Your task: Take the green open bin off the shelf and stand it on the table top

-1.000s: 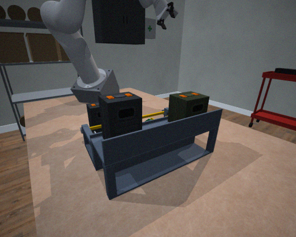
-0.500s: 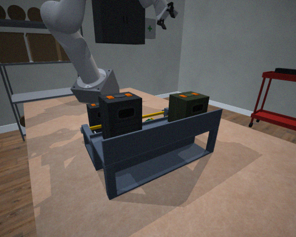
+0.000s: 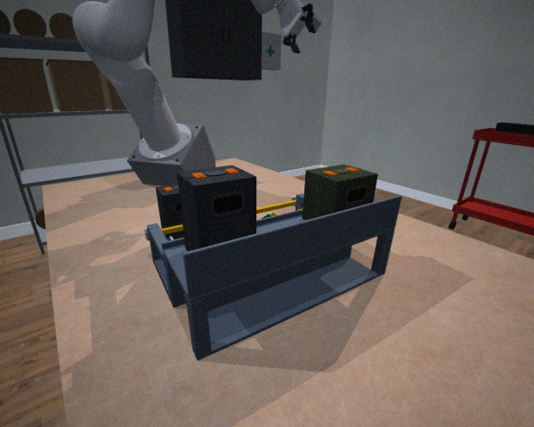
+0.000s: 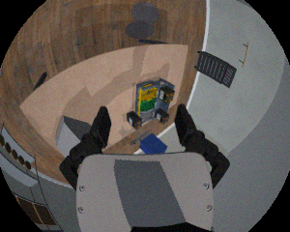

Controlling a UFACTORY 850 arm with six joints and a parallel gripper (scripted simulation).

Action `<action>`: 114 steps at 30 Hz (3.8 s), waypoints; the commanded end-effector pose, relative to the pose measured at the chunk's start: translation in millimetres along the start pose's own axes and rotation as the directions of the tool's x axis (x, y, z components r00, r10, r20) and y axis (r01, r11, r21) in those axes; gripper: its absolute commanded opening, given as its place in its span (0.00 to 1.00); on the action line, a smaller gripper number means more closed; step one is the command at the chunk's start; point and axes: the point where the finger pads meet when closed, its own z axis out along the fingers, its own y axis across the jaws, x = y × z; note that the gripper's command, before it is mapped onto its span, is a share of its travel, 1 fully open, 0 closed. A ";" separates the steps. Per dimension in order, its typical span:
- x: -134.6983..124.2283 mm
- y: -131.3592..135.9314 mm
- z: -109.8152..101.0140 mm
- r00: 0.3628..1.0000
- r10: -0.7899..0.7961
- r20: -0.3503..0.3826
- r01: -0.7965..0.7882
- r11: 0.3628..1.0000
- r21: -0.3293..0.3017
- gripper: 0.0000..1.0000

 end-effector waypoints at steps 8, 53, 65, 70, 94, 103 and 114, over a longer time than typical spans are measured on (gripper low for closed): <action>0.2 1.8 -1.1 0.999 0.040 -0.010 -0.036 0.971 0.238 1.00; -41.0 21.9 18.7 0.994 0.107 -0.002 -0.082 0.772 0.630 1.00; -41.0 21.9 18.7 0.994 0.107 -0.002 -0.082 0.772 0.630 1.00; -81.9 41.6 38.4 0.994 0.107 -0.002 -0.082 0.773 0.630 1.00; -122.8 61.3 58.1 0.994 0.107 -0.002 -0.082 0.773 0.630 1.00; -155.5 77.0 73.8 0.994 0.107 -0.002 -0.082 0.773 0.630 1.00; -163.7 81.0 77.7 0.994 0.107 -0.002 -0.082 0.773 0.630 1.00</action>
